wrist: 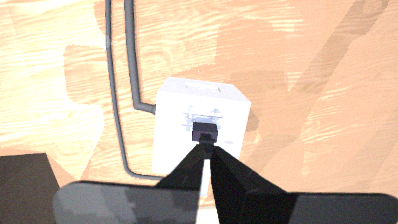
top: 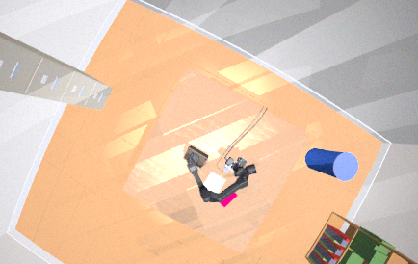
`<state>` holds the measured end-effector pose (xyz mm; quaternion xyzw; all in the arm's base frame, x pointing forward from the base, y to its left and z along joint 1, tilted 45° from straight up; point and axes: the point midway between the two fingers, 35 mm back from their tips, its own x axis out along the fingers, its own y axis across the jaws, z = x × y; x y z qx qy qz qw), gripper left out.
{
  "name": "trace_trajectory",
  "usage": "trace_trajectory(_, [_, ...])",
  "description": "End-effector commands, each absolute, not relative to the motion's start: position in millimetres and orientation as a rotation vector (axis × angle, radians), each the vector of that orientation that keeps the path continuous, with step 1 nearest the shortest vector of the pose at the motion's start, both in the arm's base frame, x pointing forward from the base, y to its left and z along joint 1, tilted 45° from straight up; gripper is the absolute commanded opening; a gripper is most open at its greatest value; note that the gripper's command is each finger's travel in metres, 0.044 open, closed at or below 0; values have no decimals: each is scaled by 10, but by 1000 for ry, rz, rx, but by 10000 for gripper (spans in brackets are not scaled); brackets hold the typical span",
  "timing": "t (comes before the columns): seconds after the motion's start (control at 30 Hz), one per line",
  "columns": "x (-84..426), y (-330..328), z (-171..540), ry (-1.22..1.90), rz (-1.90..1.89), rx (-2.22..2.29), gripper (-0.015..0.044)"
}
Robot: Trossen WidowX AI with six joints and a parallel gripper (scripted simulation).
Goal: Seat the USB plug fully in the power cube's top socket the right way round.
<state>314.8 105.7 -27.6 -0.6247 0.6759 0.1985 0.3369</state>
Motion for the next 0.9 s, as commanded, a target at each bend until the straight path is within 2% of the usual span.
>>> trace_trajectory(0.0, [3148, 1046, -282, 1763, 508, -1629, 0])
trace_trajectory(0.87, [3145, 1013, -292, 1769, 492, -1626, 0])
